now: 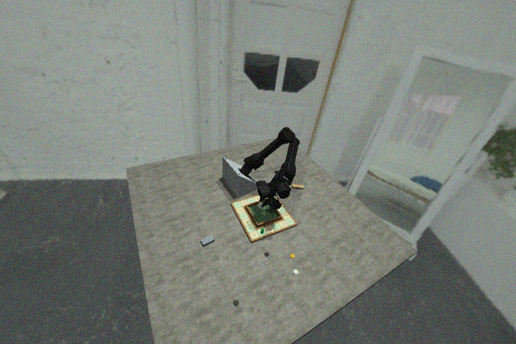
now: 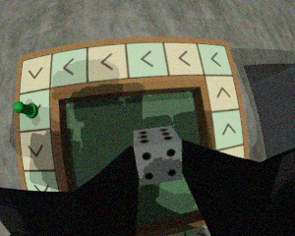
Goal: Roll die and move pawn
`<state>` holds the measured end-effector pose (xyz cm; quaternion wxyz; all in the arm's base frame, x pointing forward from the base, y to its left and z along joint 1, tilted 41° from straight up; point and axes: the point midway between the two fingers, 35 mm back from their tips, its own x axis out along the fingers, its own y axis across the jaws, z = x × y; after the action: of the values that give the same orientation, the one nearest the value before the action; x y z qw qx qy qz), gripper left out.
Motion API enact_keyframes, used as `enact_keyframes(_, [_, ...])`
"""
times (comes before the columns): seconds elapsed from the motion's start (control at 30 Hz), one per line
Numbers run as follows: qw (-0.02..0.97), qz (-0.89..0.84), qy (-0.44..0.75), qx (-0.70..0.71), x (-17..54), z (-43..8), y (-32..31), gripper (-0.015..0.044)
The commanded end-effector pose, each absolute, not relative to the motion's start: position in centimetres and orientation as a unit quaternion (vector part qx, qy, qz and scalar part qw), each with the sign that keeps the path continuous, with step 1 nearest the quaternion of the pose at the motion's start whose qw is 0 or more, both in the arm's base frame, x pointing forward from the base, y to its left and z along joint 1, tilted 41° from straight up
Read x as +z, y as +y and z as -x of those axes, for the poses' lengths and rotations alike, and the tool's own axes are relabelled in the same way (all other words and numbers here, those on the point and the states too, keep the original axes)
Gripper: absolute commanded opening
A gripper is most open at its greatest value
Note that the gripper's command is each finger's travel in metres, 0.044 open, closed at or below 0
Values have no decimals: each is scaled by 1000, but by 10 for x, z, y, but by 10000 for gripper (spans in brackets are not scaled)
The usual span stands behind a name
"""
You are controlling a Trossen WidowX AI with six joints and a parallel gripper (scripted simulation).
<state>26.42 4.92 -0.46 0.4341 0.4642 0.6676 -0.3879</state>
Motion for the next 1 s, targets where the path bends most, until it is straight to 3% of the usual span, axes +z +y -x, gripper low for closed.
enact_keyframes(0.0, [472, -439, 639, -420, -6, -261, 49, 0])
enact_keyframes(0.37, [583, -400, 522, -476, -6, -263, 50, 0])
enact_keyframes(0.63, [585, -400, 520, -477, 44, -273, 48, 0])
enact_keyframes(0.97, [585, -400, 520, -477, 45, -272, 47, 0])
